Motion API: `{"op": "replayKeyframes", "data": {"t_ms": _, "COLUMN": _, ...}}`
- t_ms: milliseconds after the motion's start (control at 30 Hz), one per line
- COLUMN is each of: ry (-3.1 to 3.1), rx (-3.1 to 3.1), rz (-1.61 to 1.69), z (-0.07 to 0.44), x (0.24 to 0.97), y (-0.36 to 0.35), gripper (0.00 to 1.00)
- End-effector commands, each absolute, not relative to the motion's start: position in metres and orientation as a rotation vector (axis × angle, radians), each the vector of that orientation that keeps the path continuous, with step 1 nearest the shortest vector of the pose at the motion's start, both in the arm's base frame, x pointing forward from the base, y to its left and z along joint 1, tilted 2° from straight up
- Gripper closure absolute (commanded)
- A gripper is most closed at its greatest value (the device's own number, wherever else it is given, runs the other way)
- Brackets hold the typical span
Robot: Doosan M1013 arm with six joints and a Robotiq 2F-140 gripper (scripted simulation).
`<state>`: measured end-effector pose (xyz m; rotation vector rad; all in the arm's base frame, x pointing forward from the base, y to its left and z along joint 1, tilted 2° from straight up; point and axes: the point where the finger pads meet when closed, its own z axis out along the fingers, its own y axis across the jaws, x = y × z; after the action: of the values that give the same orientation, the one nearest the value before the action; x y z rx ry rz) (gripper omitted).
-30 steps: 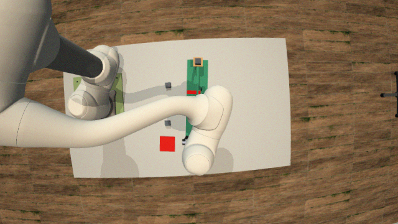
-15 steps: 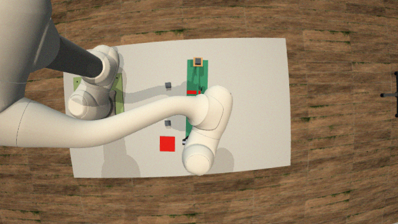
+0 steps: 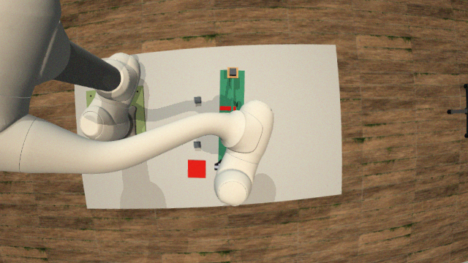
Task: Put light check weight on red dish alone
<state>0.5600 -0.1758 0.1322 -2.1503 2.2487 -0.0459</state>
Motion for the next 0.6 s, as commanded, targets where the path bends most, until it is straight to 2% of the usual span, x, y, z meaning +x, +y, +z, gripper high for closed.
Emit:
{"op": "replayKeyframes", "data": {"t_ms": 0, "ry": 2.249, "rx": -2.150, "rz": -0.046, "z": 0.132, "x": 0.560, "y": -0.176, "gripper": 0.76}}
{"op": "replayKeyframes", "data": {"t_ms": 567, "ry": 2.249, "rx": -2.150, "rz": -0.046, "z": 0.147, "x": 0.559, "y": -0.176, "gripper": 0.76}}
